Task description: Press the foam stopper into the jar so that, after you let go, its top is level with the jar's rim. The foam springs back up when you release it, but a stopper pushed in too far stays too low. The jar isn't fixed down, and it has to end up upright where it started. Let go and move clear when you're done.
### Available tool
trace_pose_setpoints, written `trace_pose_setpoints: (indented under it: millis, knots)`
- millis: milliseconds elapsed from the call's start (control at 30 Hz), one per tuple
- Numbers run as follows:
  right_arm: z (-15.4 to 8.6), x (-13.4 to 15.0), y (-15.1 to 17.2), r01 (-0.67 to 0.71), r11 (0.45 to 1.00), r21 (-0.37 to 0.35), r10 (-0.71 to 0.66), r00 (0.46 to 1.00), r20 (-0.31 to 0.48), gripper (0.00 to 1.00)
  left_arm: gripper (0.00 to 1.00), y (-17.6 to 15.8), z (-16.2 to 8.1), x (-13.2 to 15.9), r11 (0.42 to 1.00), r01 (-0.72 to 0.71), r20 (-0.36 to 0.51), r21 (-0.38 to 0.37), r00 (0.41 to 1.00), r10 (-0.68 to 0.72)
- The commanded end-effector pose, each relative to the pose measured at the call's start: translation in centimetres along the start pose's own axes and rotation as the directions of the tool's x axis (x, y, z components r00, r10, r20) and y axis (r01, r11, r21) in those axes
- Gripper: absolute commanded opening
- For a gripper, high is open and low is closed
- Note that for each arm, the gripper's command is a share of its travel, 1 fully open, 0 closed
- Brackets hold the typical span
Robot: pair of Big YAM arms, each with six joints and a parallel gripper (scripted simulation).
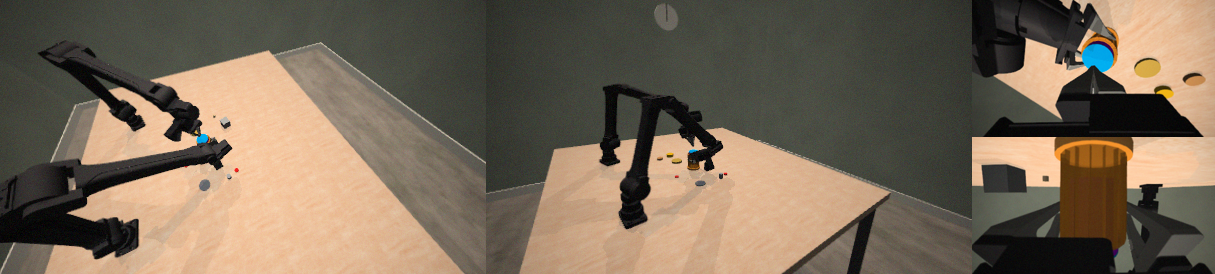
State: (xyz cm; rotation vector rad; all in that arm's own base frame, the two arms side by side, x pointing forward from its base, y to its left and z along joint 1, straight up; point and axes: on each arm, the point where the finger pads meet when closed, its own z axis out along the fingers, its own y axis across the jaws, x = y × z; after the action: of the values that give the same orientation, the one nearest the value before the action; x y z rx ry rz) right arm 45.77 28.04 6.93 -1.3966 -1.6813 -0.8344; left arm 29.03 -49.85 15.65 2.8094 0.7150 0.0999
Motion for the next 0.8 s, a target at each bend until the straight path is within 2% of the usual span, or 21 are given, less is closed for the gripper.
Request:
trace_pose_setpoints:
  millis: [0,67,200,500,533,567,633,767]
  knots:
    - [-1.3,1.1,0.7,-0.021,1.0,-0.019,0.021,1.0,-0.004,0.64,0.0,1.7,-2.6,0.6,0.998,-0.009,-0.008,-0.067,1.0,0.009]
    - [-1.3,1.1,0.7,-0.021,1.0,-0.019,0.021,1.0,-0.004,0.64,0.0,1.7,-2.5,0.6,0.998,-0.009,-0.008,-0.066,1.0,0.008]
    - [-1.3,1.1,0.7,-0.021,1.0,-0.019,0.021,1.0,-0.004,0.64,0.0,0.3,1.0,0.5,1.0,-0.009,-0.006,-0.009,1.0,0.009]
    - [-1.3,1.1,0.7,-0.021,1.0,-0.019,0.021,1.0,-0.004,0.64,0.0,0.2,1.5,0.5,1.0,-0.008,-0.007,-0.02,1.0,0.008]
    - [-1.3,1.1,0.7,-0.021,1.0,-0.019,0.021,1.0,-0.004,0.64,0.0,1.7,0.0,0.4,0.998,-0.003,-0.007,-0.063,1.0,0.003]
    - [-1.3,1.1,0.7,-0.021,1.0,-0.019,0.021,1.0,-0.004,0.64,0.0,1.9,0.6,0.6,0.998,-0.009,-0.008,-0.059,1.0,0.008]
    - [-1.3,1.1,0.7,-0.021,1.0,-0.019,0.021,1.0,-0.004,0.64,0.0,-0.2,2.8,0.5,1.0,-0.008,-0.006,-0.007,1.0,0.008]
    - [-1.3,1.1,0.7,-0.021,1.0,-0.019,0.021,1.0,-0.004,0.64,0.0,0.5,2.7,0.6,1.0,-0.008,-0.006,-0.025,1.0,0.008]
